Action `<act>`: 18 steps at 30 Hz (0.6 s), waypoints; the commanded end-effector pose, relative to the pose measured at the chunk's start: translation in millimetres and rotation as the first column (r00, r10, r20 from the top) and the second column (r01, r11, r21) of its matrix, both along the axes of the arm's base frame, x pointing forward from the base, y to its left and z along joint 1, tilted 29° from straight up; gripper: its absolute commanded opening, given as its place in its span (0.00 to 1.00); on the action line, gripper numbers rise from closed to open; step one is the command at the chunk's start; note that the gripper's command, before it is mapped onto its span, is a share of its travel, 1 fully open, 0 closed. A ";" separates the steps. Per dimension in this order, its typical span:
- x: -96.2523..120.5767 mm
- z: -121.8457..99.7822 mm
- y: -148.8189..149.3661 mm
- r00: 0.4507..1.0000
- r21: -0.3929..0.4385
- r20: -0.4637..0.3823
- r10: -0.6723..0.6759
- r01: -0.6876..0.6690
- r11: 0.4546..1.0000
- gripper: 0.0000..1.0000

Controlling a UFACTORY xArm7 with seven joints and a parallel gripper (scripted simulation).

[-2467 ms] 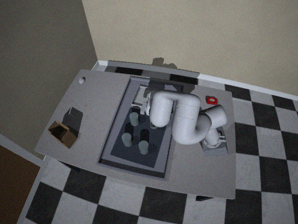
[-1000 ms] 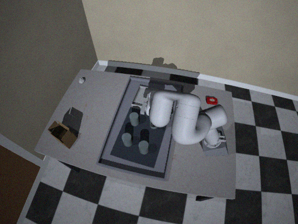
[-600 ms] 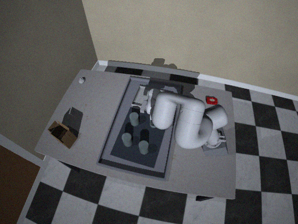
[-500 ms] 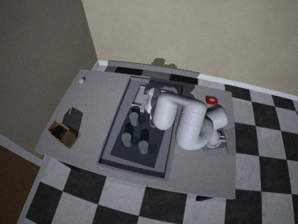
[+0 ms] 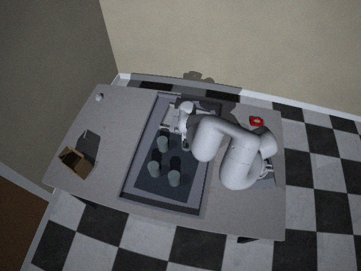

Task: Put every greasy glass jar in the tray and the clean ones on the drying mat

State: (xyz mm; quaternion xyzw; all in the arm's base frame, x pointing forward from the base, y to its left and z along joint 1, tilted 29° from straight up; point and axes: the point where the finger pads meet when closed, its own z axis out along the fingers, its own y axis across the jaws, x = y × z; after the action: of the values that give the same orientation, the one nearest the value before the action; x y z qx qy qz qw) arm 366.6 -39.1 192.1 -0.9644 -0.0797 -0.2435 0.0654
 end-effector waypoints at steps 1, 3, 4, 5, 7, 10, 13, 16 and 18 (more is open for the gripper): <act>-4.8 11.2 -2.2 1.000 -0.001 0.003 -0.001 0.001 1.000 0.00; -7.3 15.8 -3.0 1.000 -0.001 0.003 -0.001 0.001 1.000 0.00; -8.5 18.1 -3.5 1.000 -0.001 0.003 -0.001 0.001 1.000 0.00; -9.7 20.4 -3.9 1.000 -0.001 0.003 -0.001 0.001 1.000 0.00; -12.2 25.0 -4.8 1.000 -0.001 0.003 -0.001 0.001 1.000 0.00; -15.8 32.0 -6.1 1.000 -0.001 0.003 -0.001 0.001 1.000 0.00; -18.3 36.6 -6.9 1.000 -0.001 0.003 -0.001 0.001 1.000 0.00; -20.7 41.2 -7.8 1.000 -0.001 0.003 -0.001 0.001 1.000 0.00; -23.2 45.8 -8.7 1.000 -0.001 0.003 -0.001 0.001 1.000 0.00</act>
State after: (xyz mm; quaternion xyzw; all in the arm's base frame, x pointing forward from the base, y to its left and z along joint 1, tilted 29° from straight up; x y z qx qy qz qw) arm 347.0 -46.0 228.6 -0.9645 -0.0796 -0.2431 0.0654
